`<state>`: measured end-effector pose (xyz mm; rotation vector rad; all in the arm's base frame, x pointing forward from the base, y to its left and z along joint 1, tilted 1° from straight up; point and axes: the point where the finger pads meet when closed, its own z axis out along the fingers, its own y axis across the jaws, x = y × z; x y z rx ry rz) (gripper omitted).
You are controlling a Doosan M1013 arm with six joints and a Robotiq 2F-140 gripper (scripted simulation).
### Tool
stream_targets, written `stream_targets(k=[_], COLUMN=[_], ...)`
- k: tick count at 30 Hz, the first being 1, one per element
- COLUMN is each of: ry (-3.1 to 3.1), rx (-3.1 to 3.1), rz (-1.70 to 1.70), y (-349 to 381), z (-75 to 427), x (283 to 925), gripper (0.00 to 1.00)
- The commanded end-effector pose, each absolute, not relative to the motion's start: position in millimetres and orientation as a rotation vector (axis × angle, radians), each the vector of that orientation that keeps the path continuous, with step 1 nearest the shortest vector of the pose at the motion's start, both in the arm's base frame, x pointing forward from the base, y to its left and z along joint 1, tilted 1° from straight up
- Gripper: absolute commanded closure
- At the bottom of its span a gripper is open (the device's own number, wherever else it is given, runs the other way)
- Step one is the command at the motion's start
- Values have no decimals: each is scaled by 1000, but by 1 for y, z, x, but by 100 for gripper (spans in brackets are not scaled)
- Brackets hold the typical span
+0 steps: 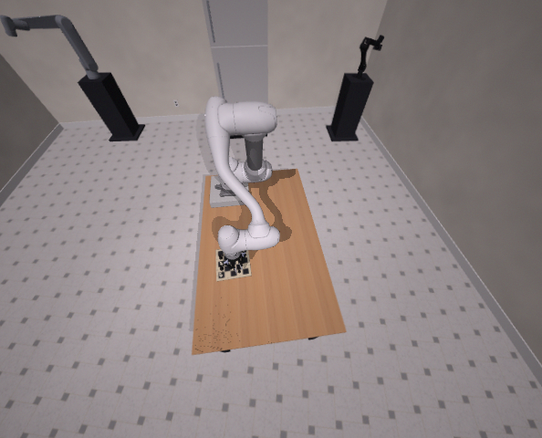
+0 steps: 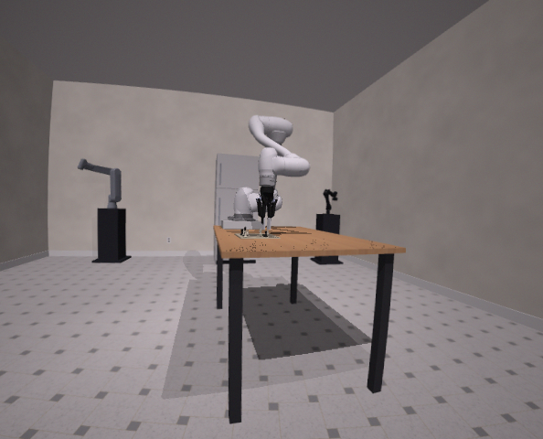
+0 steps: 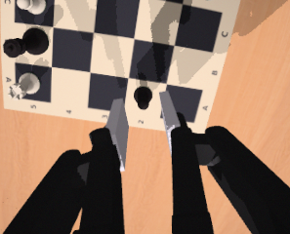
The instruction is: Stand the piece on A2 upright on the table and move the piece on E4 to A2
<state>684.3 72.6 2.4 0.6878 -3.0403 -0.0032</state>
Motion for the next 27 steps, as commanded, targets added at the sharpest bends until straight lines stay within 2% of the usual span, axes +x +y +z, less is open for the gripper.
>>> stream_targets(k=[1, 27], ry=[-3040, -3040], rx=[688, 688], rz=[-4, -4], y=[73, 73], z=[3, -6], x=[684, 684], gripper=[80, 80])
